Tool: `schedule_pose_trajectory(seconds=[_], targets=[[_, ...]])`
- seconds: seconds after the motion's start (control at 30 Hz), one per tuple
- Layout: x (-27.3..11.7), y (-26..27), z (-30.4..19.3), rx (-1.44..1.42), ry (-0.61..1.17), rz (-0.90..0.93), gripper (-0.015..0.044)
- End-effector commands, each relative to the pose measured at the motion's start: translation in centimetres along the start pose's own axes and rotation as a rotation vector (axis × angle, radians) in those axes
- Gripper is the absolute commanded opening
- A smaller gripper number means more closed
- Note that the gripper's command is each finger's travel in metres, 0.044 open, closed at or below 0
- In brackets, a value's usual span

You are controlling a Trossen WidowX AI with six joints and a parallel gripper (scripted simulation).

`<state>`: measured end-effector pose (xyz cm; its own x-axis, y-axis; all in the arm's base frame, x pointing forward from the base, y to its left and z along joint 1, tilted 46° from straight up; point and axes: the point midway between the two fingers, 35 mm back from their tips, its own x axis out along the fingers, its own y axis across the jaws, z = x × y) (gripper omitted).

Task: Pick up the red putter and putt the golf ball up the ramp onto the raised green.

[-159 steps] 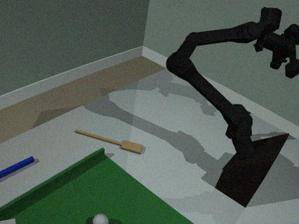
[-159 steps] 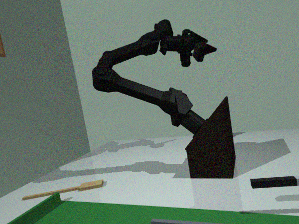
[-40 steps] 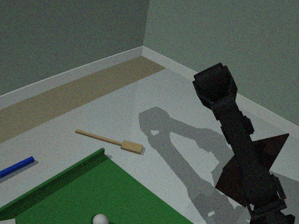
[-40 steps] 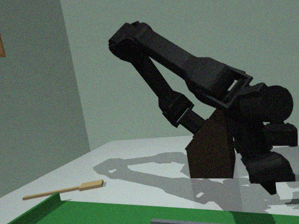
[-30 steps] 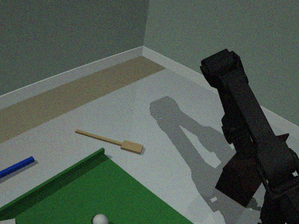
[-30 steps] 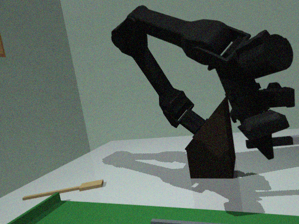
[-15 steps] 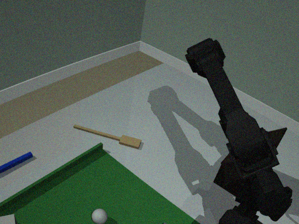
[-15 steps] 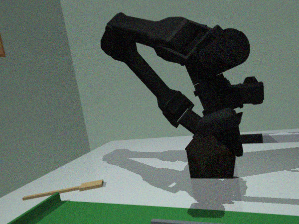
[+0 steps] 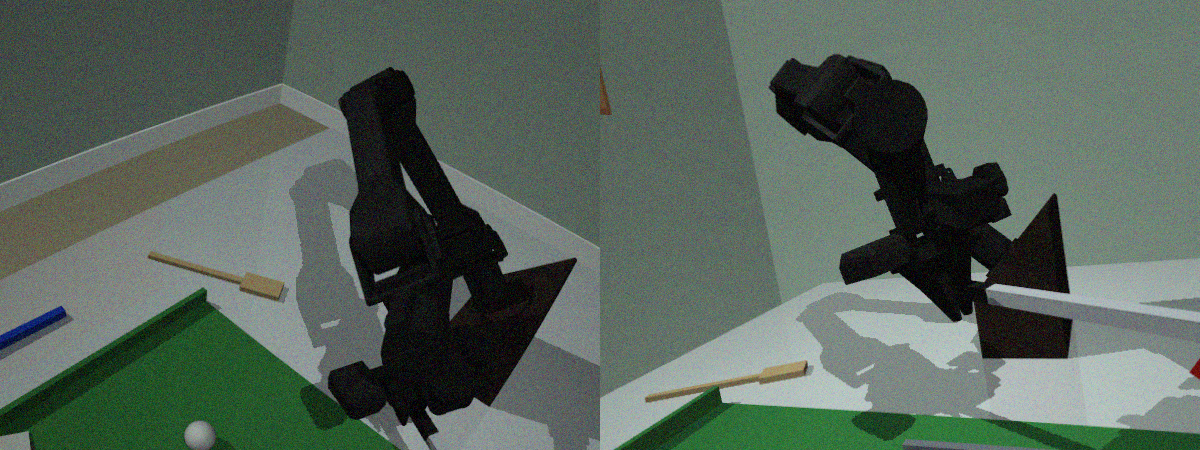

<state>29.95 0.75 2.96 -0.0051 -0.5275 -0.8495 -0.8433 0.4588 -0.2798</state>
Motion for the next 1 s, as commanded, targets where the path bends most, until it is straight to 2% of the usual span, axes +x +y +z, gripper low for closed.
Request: schedule_pose_trajectory(seconds=[0.0, 0.5, 0.97], targets=[[-1.1, -1.8, -2.6, 0.125, 0.002, -0.023, 0.0], [-3.8, -5.3, -13.4, 0.568, 0.057, -0.098, 0.0], [-6.6, -4.6, -24.0, 0.979, 0.136, -0.188, 0.0]])
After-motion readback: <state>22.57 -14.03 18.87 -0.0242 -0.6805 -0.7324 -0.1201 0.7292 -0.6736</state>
